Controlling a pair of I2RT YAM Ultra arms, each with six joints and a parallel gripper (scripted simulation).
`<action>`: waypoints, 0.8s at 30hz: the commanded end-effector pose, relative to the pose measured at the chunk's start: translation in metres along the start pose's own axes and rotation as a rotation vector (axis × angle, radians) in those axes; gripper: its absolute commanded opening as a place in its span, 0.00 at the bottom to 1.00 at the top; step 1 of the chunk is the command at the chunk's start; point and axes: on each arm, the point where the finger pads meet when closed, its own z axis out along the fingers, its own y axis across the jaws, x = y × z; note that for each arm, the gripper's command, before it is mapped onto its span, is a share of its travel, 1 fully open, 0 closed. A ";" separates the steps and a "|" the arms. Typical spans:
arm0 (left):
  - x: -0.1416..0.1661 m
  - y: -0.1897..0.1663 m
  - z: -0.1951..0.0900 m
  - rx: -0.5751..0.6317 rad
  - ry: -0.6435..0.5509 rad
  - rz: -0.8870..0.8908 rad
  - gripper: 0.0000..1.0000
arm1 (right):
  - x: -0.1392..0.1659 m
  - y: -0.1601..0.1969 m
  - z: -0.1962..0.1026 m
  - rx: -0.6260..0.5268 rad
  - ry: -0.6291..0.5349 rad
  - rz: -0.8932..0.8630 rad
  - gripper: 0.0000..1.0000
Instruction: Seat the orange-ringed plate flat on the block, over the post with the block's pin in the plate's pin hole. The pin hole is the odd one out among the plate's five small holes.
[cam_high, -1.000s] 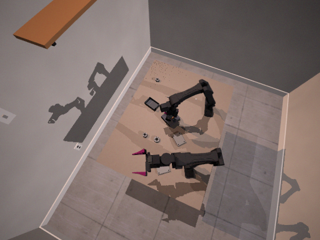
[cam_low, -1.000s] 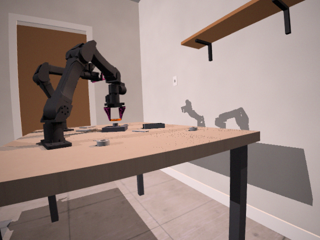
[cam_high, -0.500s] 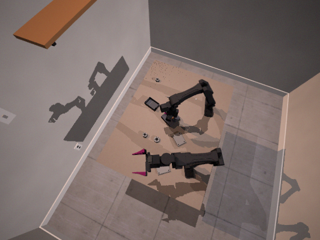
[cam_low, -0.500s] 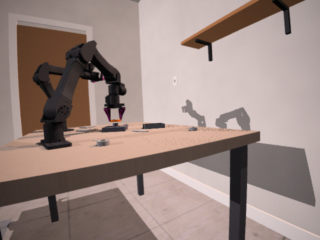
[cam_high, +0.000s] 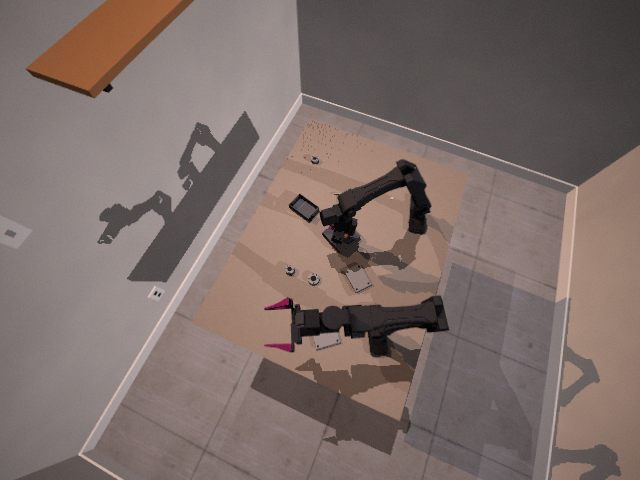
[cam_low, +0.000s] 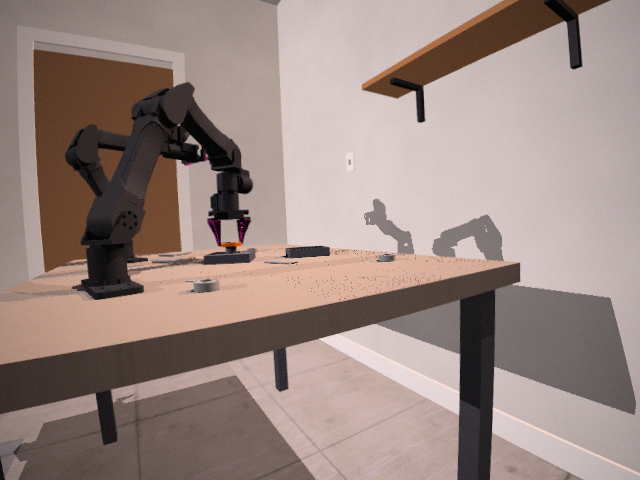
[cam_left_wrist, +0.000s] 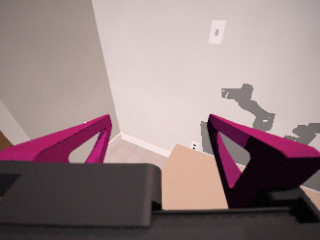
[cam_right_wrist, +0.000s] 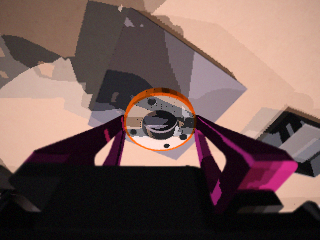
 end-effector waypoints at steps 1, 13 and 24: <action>-0.016 0.001 -0.004 -0.001 -0.044 -0.005 1.00 | -0.014 -0.011 -0.023 0.062 -0.061 -0.003 0.00; -0.016 0.001 -0.004 -0.001 -0.044 -0.005 1.00 | -0.014 -0.012 -0.019 0.061 -0.049 -0.004 0.00; -0.016 0.001 -0.004 -0.001 -0.044 -0.005 1.00 | -0.014 -0.012 -0.017 0.057 -0.045 -0.005 0.00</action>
